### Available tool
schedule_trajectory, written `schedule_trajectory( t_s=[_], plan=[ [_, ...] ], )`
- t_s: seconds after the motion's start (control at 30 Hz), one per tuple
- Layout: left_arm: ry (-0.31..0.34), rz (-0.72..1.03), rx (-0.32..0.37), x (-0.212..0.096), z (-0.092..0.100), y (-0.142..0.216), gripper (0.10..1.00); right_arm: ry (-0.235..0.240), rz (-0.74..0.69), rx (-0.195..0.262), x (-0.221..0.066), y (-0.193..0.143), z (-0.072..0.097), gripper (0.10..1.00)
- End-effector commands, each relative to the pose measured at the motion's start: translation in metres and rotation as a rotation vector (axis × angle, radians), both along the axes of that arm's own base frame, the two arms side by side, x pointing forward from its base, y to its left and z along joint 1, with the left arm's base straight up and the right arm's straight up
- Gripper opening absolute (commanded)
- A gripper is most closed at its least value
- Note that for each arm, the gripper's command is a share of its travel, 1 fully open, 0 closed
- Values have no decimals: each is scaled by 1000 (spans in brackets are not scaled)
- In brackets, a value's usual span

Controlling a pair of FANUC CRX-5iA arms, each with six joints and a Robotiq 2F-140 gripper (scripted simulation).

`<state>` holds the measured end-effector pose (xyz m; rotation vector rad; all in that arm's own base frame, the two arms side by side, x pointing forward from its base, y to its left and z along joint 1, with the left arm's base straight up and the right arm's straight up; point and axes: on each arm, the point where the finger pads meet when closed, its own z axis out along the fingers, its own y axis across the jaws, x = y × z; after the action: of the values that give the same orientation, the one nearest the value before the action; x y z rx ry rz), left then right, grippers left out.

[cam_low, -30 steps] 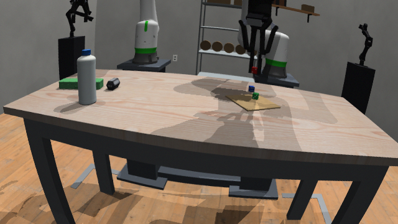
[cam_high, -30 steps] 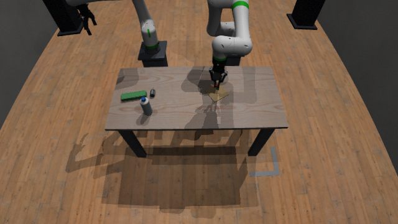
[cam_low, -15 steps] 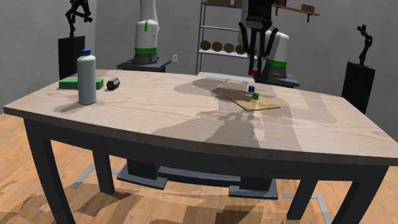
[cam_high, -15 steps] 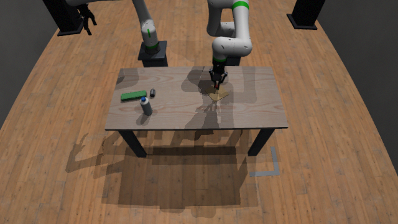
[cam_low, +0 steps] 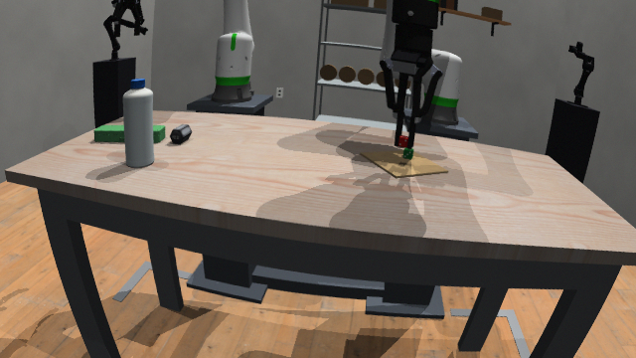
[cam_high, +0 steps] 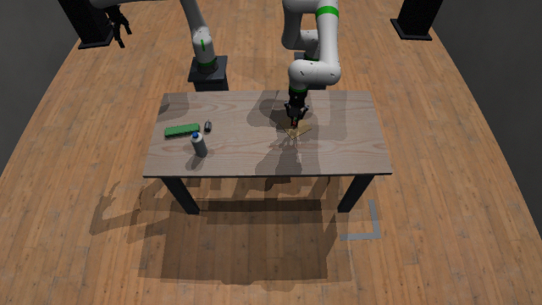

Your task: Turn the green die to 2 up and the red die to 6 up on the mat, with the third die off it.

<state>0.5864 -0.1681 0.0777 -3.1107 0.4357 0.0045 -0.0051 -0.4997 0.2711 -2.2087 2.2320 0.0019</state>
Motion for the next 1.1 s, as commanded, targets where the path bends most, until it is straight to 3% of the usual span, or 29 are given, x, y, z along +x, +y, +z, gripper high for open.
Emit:
schedule_trajectory(
  t_s=[0.0,0.23,1.07],
  plan=[
    [-3,0,-1,1,-14,0,184,0,0,-2,0,0,1,1000],
    [-3,0,-1,1,-32,0,184,0,0,-2,0,0,1,1000],
    [-3,0,-1,1,-34,0,184,0,0,-2,0,0,1,1000]
  ],
)
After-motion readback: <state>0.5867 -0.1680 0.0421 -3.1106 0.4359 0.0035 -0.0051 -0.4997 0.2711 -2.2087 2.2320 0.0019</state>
